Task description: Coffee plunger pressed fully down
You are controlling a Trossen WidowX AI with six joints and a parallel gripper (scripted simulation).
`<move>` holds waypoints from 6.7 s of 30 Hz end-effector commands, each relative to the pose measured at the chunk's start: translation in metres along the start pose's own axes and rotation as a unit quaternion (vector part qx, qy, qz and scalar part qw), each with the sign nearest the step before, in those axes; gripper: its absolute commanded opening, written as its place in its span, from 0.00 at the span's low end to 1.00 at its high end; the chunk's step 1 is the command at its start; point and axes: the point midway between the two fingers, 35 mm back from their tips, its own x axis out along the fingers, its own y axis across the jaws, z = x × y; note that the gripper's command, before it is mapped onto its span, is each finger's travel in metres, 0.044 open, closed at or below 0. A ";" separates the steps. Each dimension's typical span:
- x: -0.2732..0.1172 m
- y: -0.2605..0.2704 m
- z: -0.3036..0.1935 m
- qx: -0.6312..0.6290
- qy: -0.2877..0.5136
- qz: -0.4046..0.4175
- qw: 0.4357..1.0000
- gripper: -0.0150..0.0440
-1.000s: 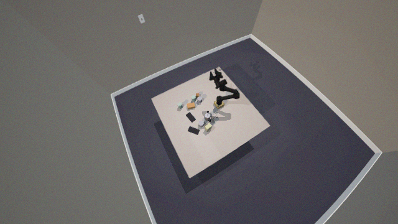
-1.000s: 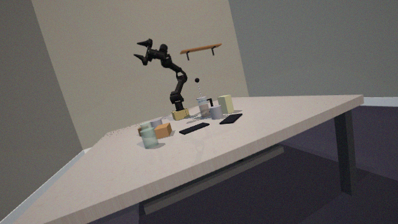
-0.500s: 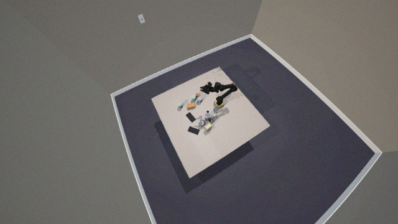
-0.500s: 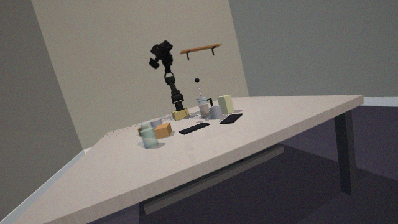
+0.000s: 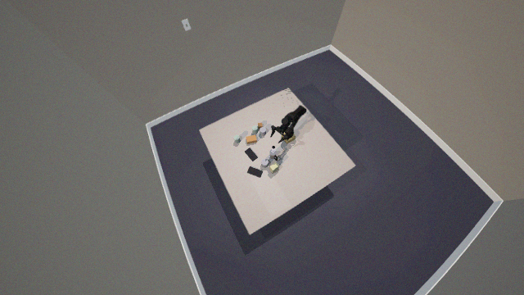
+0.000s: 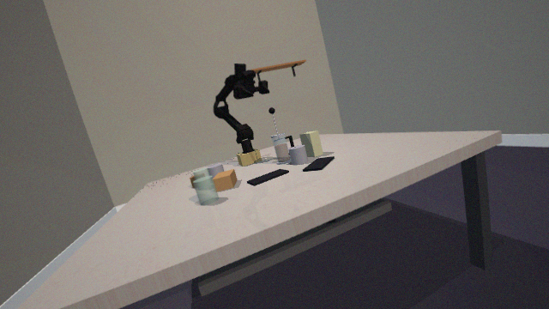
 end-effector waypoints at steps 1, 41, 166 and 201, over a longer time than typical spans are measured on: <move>0.006 0.010 -0.020 -0.029 0.023 0.027 0.999 1.00; 0.068 0.013 -0.060 -0.031 0.022 0.030 0.999 0.96; 0.143 0.013 -0.120 -0.031 0.020 0.030 0.999 0.45; 0.144 0.013 -0.113 -0.028 0.012 0.030 0.999 0.45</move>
